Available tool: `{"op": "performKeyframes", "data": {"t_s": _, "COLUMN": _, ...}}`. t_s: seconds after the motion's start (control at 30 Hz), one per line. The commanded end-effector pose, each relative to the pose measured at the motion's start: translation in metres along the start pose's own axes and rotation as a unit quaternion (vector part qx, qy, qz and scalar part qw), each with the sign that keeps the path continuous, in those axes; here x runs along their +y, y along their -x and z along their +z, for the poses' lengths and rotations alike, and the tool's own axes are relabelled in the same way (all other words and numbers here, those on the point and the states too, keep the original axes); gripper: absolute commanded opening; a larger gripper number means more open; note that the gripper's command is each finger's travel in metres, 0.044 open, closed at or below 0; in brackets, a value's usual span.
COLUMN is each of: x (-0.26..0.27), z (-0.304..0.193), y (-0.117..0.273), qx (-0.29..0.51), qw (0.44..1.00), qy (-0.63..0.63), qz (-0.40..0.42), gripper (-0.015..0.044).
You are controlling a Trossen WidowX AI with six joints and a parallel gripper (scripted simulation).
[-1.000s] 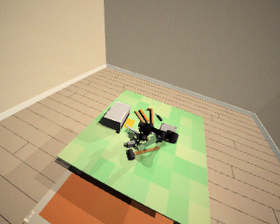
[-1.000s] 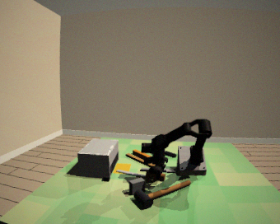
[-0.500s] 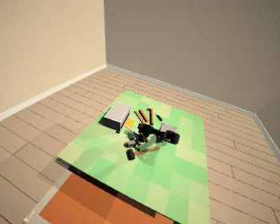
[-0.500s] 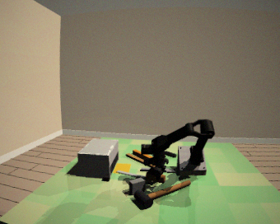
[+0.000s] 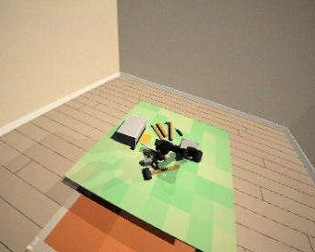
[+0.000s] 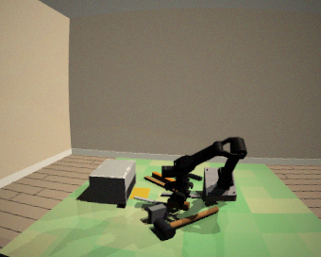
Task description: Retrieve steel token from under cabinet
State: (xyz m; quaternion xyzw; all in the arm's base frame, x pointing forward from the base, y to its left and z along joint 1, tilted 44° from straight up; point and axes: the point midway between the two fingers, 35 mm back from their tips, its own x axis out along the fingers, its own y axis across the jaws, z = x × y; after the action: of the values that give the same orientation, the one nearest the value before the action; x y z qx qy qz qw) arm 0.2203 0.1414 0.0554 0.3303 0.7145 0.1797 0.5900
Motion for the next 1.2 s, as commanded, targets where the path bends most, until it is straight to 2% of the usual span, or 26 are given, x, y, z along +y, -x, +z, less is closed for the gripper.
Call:
{"op": "performKeyframes", "data": {"t_s": 0.0, "x": 0.0000, "z": 0.0000, "y": 0.0000, "qx": 0.000, "qw": 1.000, "qy": 0.000, "qz": 0.000, "gripper": 0.0200}}
{"op": "performKeyframes", "data": {"t_s": 0.1, "x": -0.0001, "z": 0.0000, "y": 0.0000, "qx": -0.002, "qw": 1.000, "qy": 0.000, "qz": 0.003, "gripper": 0.0270}}
{"op": "performKeyframes", "data": {"t_s": 0.67, "x": -0.0003, "z": -0.0036, "y": -0.0043, "qx": -0.002, "qw": 1.000, "qy": -0.001, "qz": 0.003, "gripper": 0.0270}}
{"op": "performKeyframes", "data": {"t_s": 0.8, "x": 0.0007, "z": 0.0002, "y": -0.0018, "qx": -0.005, "qw": 1.000, "qy": 0.004, "qz": 0.002, "gripper": 0.0165}}
{"op": "performKeyframes", "data": {"t_s": 1.1, "x": 0.0007, "z": 0.0002, "y": -0.0018, "qx": -0.005, "qw": 1.000, "qy": 0.004, "qz": 0.002, "gripper": 0.0105}}
{"op": "performKeyframes", "data": {"t_s": 1.17, "x": 0.0007, "z": 0.0002, "y": -0.0018, "qx": -0.005, "qw": 1.000, "qy": 0.004, "qz": 0.002, "gripper": 0.0052}}
